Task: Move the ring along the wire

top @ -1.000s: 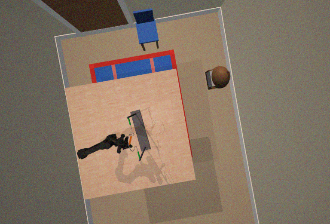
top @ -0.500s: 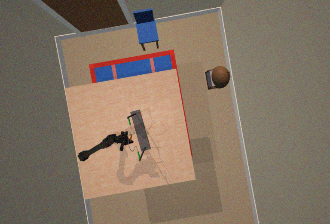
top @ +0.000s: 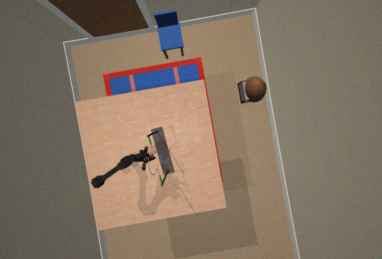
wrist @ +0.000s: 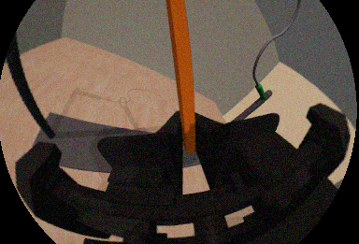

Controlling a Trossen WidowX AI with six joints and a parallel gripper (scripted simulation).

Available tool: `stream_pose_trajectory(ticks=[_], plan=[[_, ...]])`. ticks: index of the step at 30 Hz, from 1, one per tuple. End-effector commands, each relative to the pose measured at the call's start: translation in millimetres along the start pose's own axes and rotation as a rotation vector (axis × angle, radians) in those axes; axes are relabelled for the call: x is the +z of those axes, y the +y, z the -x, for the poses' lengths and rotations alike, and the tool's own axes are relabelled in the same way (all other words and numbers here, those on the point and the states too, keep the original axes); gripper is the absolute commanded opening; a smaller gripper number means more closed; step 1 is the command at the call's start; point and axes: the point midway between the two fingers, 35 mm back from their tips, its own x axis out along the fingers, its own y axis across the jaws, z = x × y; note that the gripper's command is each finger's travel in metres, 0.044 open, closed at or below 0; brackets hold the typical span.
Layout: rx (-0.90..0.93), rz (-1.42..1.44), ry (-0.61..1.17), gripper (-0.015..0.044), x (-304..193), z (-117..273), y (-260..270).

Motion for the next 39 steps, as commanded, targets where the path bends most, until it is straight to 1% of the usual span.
stream_pose_trajectory(ticks=[1,19,39], plan=[[0.051,-0.093,0.006,-0.0150,-0.5,1.4,16.3],[0.203,-0.413,0.048,-0.0150,14.3,15.4,67.9],[0.264,-0.541,0.065,-0.0150,31.6,27.7,96.7]])
